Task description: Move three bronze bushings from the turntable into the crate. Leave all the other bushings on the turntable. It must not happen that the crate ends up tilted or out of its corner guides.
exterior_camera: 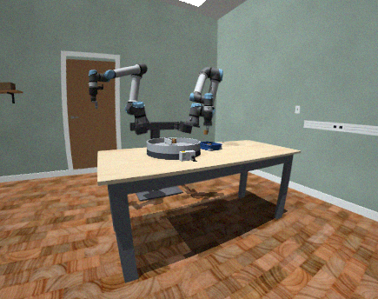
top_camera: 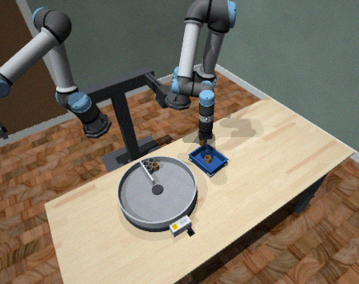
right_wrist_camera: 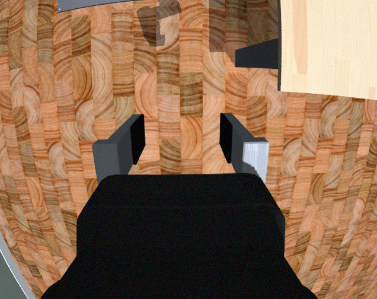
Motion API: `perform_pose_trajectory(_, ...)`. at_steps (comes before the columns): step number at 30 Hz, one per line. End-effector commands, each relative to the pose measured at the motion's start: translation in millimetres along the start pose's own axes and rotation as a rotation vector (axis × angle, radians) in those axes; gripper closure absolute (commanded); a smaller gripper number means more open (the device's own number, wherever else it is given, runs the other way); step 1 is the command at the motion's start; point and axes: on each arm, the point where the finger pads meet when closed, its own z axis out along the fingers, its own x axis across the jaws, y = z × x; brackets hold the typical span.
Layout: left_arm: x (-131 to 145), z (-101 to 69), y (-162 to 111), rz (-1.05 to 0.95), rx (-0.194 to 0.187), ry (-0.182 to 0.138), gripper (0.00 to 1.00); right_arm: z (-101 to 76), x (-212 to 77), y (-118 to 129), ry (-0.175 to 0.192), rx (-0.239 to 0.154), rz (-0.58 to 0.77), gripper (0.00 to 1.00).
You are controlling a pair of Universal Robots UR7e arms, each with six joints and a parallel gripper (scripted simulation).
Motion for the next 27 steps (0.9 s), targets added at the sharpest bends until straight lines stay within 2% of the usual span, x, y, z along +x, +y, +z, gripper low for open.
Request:
perform_pose_trajectory(1,0.6,-0.8,0.4,-0.001,-0.002,0.000,1.00,0.0,-0.9,-0.9,0.000,0.000,0.001,0.00)
perform_pose_trajectory(27,1.9,-0.5,-0.9,-0.001,-0.001,0.000,1.00,0.0,-0.9,-0.9,0.000,0.000,0.001,0.00)
